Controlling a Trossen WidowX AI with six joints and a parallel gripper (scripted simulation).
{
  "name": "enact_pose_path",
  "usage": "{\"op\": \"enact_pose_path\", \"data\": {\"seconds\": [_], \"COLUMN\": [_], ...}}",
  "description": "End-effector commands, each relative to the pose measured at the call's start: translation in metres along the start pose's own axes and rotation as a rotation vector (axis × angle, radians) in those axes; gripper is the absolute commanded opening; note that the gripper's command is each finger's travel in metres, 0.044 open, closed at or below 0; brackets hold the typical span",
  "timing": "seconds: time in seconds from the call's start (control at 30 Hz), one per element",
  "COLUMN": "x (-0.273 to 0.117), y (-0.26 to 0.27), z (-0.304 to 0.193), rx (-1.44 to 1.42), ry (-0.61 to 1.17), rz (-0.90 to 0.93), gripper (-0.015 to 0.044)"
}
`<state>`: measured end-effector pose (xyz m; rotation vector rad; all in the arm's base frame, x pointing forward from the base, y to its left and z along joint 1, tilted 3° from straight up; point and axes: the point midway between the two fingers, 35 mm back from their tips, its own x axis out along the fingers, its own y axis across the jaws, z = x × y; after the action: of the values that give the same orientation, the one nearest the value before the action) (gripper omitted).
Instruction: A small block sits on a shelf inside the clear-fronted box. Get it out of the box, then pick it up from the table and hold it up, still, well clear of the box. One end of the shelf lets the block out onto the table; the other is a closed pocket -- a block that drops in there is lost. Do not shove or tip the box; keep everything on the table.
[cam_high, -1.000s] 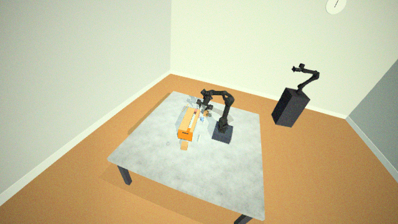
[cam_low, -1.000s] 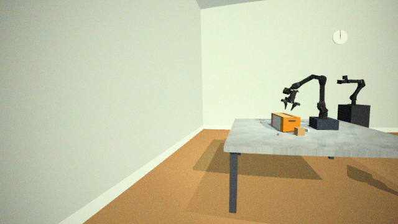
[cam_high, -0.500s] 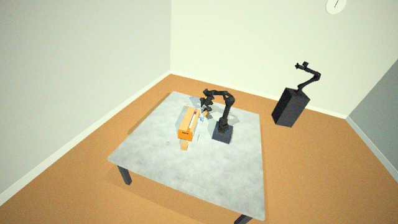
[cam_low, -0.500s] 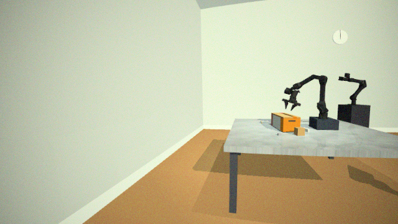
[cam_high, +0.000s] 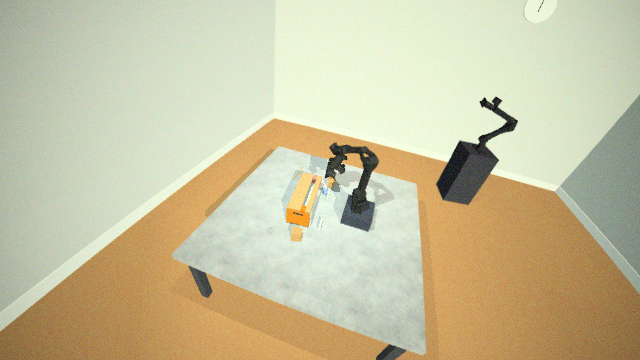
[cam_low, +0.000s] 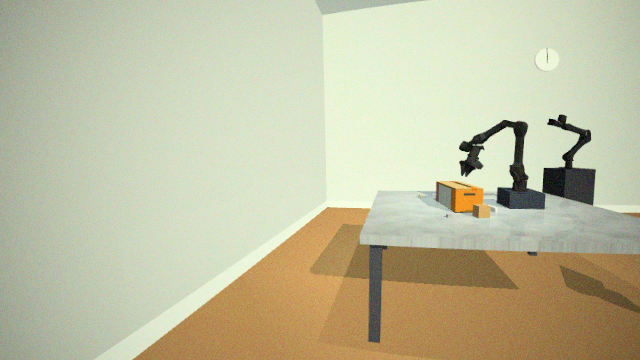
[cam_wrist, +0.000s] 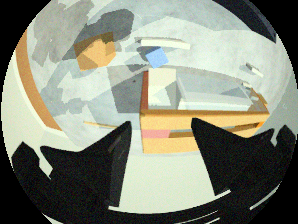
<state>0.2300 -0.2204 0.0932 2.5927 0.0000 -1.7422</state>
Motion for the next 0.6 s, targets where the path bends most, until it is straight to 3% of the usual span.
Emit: {"op": "enact_pose_path", "data": {"seconds": [0.0, 0.13, 0.33, 0.57], "x": [-0.001, 0.002, 0.085, 0.087], "y": [0.000, 0.000, -0.005, -0.006], "z": [-0.001, 0.000, 0.033, 0.034], "rx": [0.062, 0.062, 0.062, 0.062], "ry": [0.014, 0.014, 0.014, 0.014], "rz": [-0.004, -0.004, -0.005, -0.005], "gripper": [0.0285, 0.0285, 0.0285, 0.0285]}}
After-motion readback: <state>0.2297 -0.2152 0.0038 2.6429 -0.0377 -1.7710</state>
